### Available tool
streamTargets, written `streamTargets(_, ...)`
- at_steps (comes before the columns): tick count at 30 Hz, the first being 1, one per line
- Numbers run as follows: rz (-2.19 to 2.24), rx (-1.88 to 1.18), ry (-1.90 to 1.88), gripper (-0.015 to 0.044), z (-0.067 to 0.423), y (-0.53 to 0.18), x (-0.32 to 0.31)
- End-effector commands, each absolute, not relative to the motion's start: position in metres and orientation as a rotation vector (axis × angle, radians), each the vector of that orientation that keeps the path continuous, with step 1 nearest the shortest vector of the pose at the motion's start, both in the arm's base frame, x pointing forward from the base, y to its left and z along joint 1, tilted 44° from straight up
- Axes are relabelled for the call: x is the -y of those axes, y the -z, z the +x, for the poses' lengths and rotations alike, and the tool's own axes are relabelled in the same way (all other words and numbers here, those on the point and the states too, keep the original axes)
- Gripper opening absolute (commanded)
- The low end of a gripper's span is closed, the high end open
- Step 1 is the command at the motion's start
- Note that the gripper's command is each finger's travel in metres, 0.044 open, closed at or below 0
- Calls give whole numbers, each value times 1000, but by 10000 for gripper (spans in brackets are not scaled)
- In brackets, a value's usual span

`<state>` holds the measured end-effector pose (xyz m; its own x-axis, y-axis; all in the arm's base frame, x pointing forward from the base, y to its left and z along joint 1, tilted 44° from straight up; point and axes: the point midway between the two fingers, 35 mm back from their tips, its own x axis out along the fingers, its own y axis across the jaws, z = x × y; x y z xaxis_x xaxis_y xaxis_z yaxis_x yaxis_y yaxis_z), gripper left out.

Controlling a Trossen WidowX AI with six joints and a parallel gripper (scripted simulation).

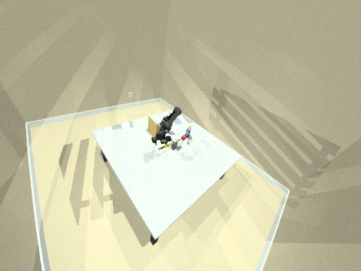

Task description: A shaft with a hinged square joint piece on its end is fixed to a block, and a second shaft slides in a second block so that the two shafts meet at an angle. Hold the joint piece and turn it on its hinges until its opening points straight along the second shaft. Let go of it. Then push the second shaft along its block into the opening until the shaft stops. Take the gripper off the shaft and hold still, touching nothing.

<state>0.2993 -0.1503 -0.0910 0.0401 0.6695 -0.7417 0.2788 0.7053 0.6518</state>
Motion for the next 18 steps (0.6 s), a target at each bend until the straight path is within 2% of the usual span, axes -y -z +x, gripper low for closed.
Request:
streamTargets(1,915,-1569,-260,440,298,97,145)
streamTargets(18,1396,-1612,195,440,295,116,127)
